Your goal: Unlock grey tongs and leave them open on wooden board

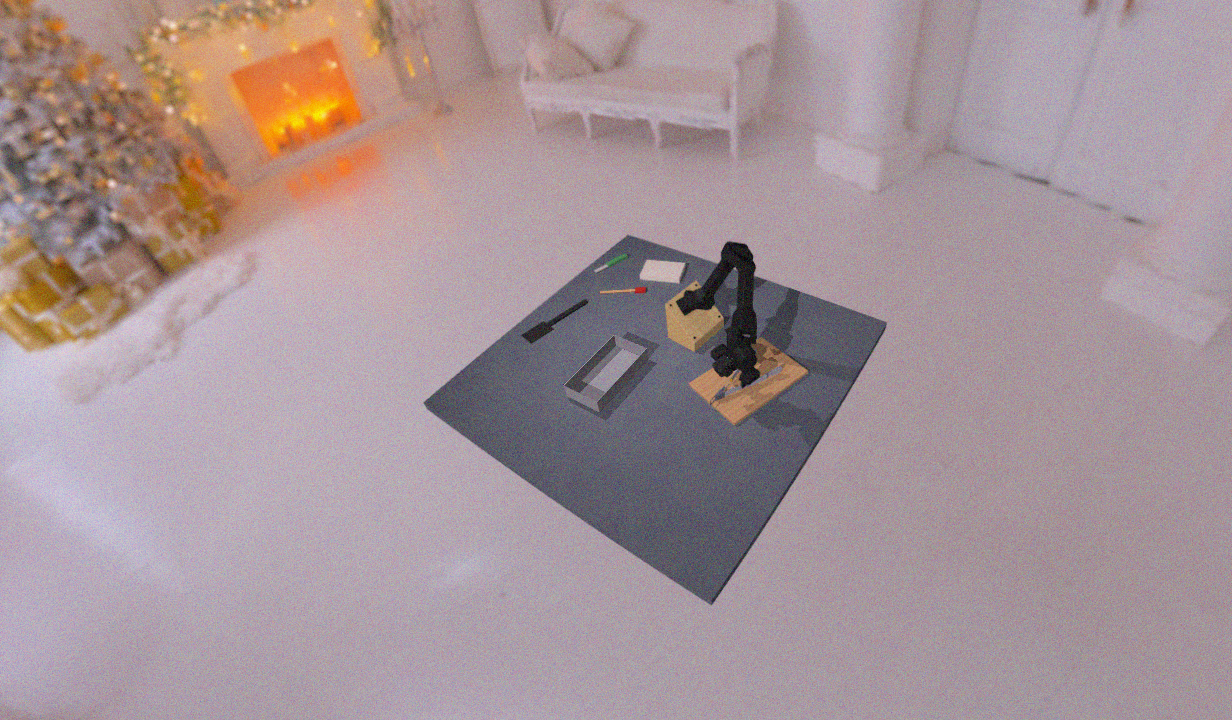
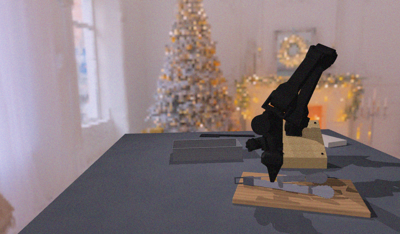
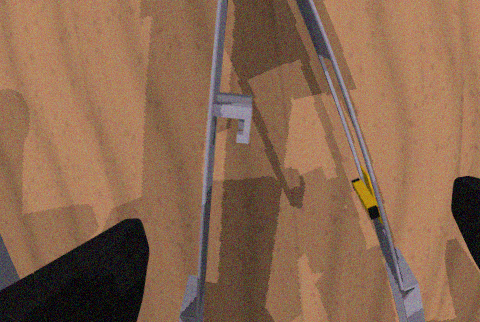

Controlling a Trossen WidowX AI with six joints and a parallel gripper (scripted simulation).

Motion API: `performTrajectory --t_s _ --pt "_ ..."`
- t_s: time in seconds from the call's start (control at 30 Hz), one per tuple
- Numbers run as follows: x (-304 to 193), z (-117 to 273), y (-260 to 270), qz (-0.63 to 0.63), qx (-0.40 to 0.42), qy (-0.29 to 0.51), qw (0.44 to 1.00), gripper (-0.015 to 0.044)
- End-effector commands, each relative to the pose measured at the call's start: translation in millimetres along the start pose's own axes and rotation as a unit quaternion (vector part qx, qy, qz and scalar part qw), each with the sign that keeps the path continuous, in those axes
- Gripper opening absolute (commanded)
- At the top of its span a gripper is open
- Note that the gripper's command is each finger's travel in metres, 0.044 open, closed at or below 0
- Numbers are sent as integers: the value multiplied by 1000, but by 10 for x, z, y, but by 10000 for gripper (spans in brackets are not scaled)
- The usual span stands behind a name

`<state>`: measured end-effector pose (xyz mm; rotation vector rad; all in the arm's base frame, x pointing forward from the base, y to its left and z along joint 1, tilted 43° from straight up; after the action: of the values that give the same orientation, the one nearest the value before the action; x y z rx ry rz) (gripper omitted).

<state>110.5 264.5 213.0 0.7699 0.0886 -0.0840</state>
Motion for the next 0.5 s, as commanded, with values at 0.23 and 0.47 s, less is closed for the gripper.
performTrajectory --t_s 0.23,0.47 --pt "642 278 90 3 -17 -6 1000 440" --pt "1424 769 10 2 -8 -5 1000 440"
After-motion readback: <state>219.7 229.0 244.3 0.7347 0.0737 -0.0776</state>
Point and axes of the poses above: the point midway between the two fingers, 35 mm back from their tips, its own z axis back along the fingers, its own y axis across the jaws, x = y × z, the point moved 3 cm from there along z, back along the fingers
